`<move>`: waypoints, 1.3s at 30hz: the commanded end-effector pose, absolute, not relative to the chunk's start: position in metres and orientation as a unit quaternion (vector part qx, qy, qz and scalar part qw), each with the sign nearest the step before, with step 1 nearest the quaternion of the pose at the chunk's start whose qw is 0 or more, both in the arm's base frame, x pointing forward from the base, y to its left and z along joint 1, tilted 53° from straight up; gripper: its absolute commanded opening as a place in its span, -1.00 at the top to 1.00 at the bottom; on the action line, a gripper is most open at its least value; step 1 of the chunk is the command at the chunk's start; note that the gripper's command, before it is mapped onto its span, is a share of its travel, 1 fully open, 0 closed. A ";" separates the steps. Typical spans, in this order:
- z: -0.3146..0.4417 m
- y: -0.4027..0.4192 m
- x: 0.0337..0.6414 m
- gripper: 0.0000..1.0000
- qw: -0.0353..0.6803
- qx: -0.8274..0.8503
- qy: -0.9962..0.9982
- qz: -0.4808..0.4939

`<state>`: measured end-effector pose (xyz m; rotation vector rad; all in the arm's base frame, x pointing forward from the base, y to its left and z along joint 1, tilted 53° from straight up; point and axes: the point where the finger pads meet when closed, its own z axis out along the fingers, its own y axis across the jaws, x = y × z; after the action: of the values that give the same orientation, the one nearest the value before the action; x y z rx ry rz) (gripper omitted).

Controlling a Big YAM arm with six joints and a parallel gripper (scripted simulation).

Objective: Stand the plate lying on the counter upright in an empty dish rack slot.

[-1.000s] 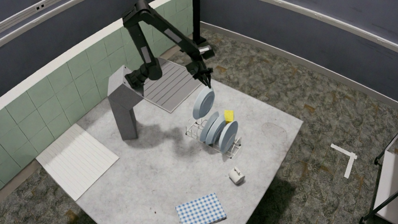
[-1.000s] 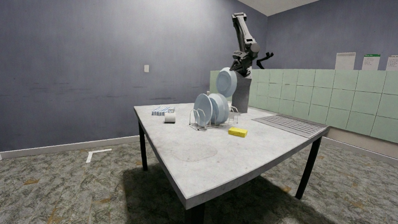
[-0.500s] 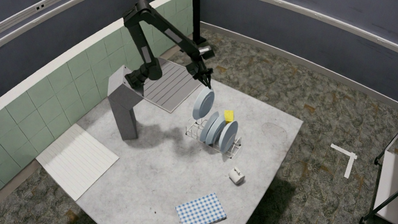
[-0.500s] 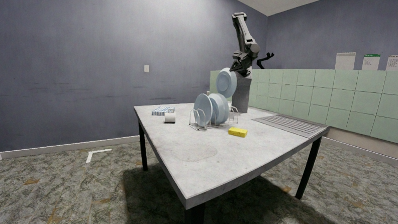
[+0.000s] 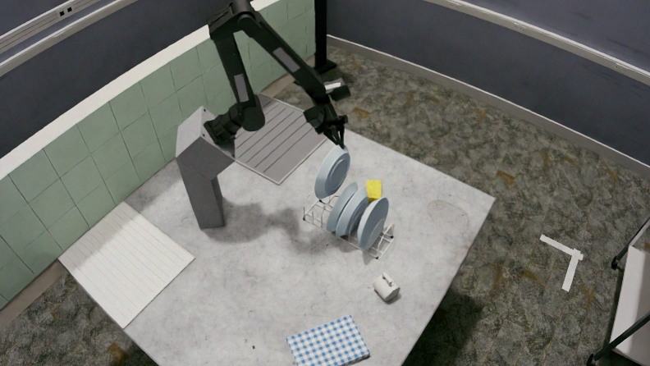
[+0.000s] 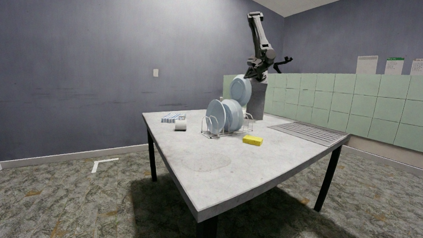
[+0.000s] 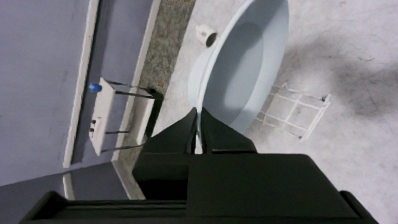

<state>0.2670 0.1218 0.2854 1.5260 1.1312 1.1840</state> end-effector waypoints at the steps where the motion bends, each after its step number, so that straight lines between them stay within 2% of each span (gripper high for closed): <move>1: 0.285 0.117 0.273 1.00 0.451 0.614 0.447 0.468; 39: 0.278 0.128 0.284 1.00 0.451 0.614 0.446 0.470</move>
<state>0.2792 0.1336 0.2710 1.5187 1.1446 1.1679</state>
